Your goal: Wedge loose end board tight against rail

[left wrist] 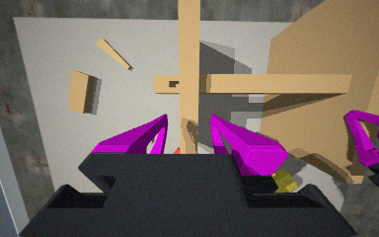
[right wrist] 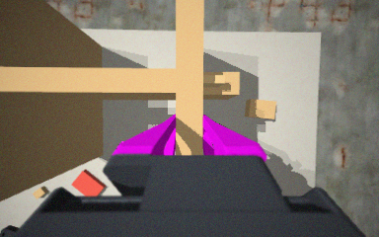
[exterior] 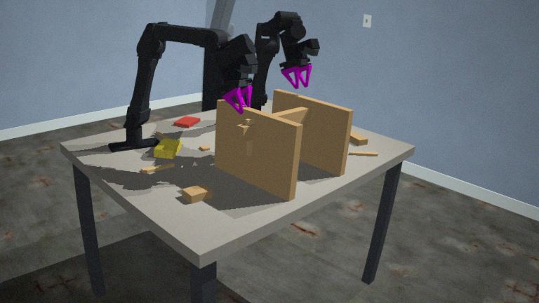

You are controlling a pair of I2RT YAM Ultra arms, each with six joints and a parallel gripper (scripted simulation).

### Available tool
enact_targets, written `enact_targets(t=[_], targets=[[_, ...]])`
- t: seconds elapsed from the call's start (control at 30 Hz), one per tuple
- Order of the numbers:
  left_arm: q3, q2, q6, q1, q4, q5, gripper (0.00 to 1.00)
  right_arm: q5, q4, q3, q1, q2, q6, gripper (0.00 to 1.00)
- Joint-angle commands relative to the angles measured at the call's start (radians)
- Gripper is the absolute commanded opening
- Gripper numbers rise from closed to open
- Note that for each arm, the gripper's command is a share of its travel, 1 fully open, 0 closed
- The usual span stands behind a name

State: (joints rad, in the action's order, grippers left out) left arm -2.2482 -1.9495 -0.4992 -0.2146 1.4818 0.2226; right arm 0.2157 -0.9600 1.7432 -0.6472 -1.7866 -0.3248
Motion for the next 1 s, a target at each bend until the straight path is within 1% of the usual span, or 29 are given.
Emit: enact_targets(t=[0.0, 0.07, 0.1, 0.2, 0.97], targets=[[-0.029, -0.006, -0.005, -0.01, 0.012, 0.012, 0.54, 0.01, 0.016, 0.0, 0.006, 0.028, -0.004, 0.0], [-0.029, -0.006, -0.005, -0.01, 0.012, 0.012, 0.54, 0.01, 0.016, 0.0, 0.006, 0.028, -0.004, 0.0], [0.026, 0.037, -0.006, -0.01, -0.014, 0.012, 0.54, 0.01, 0.016, 0.0, 0.006, 0.028, -0.004, 0.0], [0.026, 0.032, -0.005, -0.011, -0.02, 0.012, 0.54, 0.01, 0.016, 0.0, 0.006, 0.028, -0.004, 0.0], [0.202, 0.092, 0.002, -0.011, -0.144, 0.014, 0.54, 0.01, 0.016, 0.0, 0.006, 0.028, -0.004, 0.0]])
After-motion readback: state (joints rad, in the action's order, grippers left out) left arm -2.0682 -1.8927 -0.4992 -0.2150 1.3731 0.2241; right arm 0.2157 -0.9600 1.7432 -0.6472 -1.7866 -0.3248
